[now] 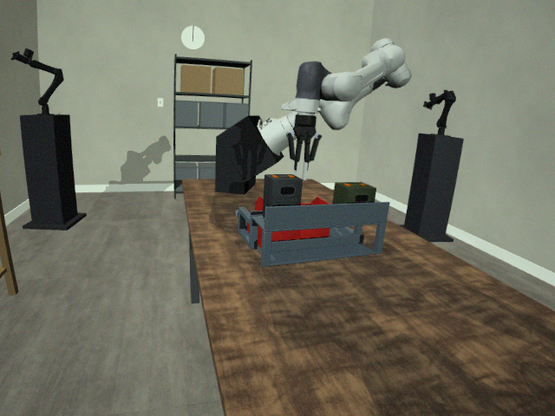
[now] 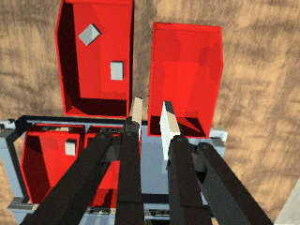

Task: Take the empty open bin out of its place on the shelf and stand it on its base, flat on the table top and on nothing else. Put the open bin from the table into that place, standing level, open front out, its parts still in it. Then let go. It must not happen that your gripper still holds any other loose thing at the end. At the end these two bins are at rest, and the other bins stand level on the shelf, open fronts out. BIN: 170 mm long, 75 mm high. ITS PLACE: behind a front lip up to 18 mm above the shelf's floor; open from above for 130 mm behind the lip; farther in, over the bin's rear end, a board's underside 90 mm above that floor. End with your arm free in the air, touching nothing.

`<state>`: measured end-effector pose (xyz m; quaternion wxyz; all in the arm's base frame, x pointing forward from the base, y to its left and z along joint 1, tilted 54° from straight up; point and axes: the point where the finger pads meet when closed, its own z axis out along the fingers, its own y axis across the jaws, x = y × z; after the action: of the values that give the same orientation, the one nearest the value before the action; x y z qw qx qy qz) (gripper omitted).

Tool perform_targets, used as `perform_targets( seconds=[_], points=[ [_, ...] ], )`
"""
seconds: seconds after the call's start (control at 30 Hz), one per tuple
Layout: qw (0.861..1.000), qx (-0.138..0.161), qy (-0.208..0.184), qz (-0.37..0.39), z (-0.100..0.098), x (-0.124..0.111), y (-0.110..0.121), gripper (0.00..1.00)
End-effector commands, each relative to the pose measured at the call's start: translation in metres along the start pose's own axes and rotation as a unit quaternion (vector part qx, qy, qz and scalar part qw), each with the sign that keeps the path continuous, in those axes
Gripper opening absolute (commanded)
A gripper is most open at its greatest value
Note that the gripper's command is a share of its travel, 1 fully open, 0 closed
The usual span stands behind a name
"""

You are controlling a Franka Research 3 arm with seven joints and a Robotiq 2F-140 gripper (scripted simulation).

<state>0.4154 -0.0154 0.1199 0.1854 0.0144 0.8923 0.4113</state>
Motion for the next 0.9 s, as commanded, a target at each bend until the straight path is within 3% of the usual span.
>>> perform_targets(
  seconds=[0.0, 0.47, 0.87],
  points=[
    [0.999, -0.006, -0.005, -0.042, 0.001, -0.001, 0.001, 0.15],
    [0.999, -0.006, -0.005, -0.042, 0.015, -0.001, 0.001, 0.15],
    [0.999, -0.006, -0.005, -0.042, 0.04, -0.001, 0.001, 0.15]
  ],
)
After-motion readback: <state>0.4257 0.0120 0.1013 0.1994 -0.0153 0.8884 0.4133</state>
